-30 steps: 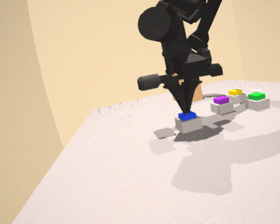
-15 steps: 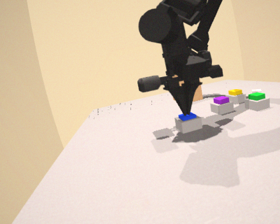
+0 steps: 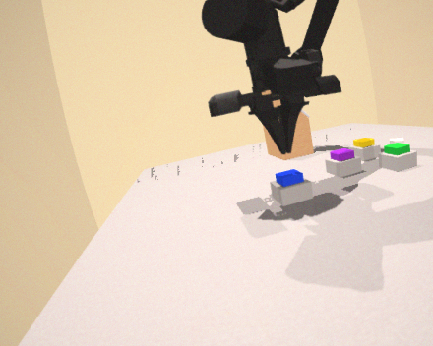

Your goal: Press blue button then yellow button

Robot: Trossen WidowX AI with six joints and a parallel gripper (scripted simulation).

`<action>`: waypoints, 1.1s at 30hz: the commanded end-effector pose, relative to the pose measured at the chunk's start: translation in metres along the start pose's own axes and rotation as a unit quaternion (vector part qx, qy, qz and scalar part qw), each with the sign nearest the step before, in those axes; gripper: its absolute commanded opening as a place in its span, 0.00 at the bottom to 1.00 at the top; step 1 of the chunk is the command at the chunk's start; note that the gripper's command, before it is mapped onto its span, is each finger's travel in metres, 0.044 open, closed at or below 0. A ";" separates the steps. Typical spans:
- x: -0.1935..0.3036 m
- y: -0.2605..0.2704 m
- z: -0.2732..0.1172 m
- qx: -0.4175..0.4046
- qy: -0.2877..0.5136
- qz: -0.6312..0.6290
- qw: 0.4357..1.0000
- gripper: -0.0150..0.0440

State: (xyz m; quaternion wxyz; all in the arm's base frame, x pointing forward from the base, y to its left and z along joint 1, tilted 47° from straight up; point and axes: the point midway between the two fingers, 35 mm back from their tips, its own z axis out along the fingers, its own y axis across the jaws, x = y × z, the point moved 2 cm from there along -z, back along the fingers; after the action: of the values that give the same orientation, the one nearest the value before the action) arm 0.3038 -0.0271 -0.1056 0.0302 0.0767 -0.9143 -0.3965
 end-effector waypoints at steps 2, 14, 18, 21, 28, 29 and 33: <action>-0.001 -0.001 -0.054 0.006 -0.003 -0.002 1.000 0.29; 0.012 0.086 -0.071 0.009 -0.003 0.000 1.000 0.29; 0.031 0.134 -0.072 0.009 -0.003 0.001 1.000 0.29; 0.050 0.166 -0.069 0.007 -0.003 0.001 1.000 0.29; 0.101 0.219 -0.055 0.001 -0.001 0.001 1.000 0.29; 0.103 0.220 -0.055 0.001 -0.001 0.001 1.000 0.29; 0.102 0.219 -0.047 0.002 -0.001 0.001 1.000 0.29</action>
State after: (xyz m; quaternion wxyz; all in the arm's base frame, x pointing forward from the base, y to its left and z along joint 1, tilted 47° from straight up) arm 0.1867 0.0636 0.0897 0.0291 0.0782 -0.9158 -0.3928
